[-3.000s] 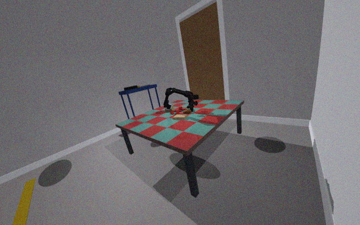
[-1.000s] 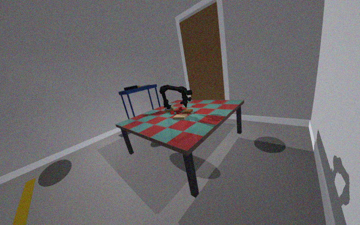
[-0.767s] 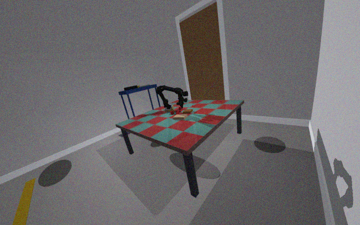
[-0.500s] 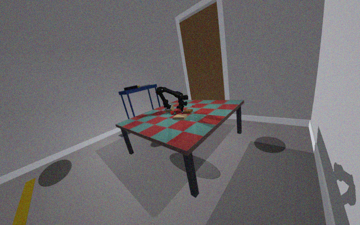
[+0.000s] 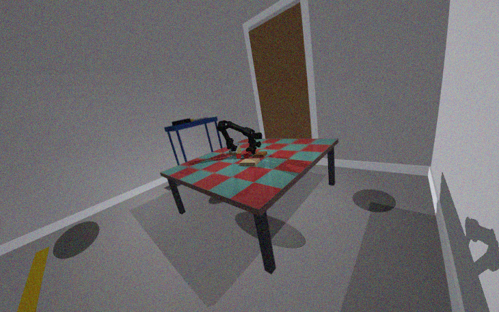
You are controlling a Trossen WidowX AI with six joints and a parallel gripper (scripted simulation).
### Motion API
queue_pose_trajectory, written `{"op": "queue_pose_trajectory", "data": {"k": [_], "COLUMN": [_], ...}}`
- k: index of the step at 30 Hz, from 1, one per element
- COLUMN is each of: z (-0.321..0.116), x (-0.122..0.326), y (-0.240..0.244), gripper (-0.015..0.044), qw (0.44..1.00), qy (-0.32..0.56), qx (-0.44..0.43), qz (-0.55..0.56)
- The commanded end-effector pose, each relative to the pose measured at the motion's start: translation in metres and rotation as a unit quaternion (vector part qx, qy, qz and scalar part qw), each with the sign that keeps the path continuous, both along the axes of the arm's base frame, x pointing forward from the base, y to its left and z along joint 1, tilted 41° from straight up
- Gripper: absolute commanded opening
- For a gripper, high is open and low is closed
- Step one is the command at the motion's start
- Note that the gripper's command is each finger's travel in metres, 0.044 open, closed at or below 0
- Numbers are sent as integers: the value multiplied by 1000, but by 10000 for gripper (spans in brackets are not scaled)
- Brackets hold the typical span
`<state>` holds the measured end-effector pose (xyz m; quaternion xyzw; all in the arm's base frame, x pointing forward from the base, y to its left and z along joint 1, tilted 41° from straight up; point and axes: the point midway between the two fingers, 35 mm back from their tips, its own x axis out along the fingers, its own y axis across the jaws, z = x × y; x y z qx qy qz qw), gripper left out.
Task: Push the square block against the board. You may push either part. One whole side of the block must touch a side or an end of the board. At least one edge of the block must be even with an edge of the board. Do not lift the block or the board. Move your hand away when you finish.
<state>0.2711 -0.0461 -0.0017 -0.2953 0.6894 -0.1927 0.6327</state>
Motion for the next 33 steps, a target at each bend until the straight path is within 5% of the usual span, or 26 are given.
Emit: {"op": "queue_pose_trajectory", "data": {"k": [1,33], "z": [-1,3], "x": [7,-23], "y": [0,-3], "gripper": [0,0], "qw": [1000,1000], "qy": [2,3], "qx": [-2,-2], "qz": [2,2]}}
